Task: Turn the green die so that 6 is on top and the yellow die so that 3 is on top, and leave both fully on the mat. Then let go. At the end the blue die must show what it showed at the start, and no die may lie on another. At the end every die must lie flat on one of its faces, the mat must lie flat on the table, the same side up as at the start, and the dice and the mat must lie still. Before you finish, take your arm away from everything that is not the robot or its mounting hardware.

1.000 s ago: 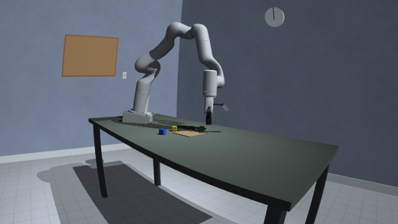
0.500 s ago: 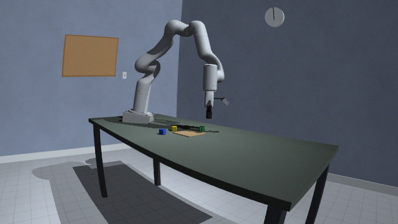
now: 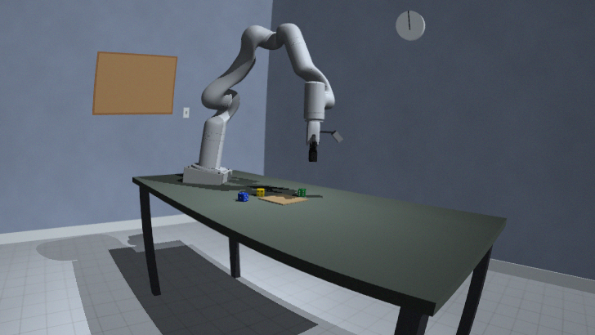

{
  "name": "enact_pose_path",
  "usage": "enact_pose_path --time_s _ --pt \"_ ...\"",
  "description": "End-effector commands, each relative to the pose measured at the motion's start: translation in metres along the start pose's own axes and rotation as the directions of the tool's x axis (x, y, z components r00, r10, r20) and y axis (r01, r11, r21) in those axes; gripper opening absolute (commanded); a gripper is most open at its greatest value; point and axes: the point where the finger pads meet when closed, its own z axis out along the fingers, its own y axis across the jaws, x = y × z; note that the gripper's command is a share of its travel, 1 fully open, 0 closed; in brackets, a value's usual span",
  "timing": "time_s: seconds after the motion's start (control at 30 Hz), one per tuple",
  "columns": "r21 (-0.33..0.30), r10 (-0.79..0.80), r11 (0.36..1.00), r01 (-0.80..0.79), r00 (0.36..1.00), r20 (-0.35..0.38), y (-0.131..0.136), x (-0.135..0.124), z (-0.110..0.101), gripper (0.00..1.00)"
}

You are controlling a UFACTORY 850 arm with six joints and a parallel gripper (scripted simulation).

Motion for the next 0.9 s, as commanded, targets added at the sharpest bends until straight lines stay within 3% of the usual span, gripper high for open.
enact_pose_path --time_s 0.0,0.2,0.4,0.87 --pt "-0.001 0.0 1.0 0.0 1.0 -0.002 0.0 0.001 -0.003 1.0" --pt "-0.001 0.01 1.0 -0.01 1.0 -0.002 0.0 -0.002 -0.002 1.0" --pt "0.0 0.127 0.992 -0.127 0.992 -0.002 -0.001 -0.039 0.002 1.0" --pt "0.0 0.129 0.992 -0.129 0.992 -0.002 -0.001 -0.039 0.002 1.0"
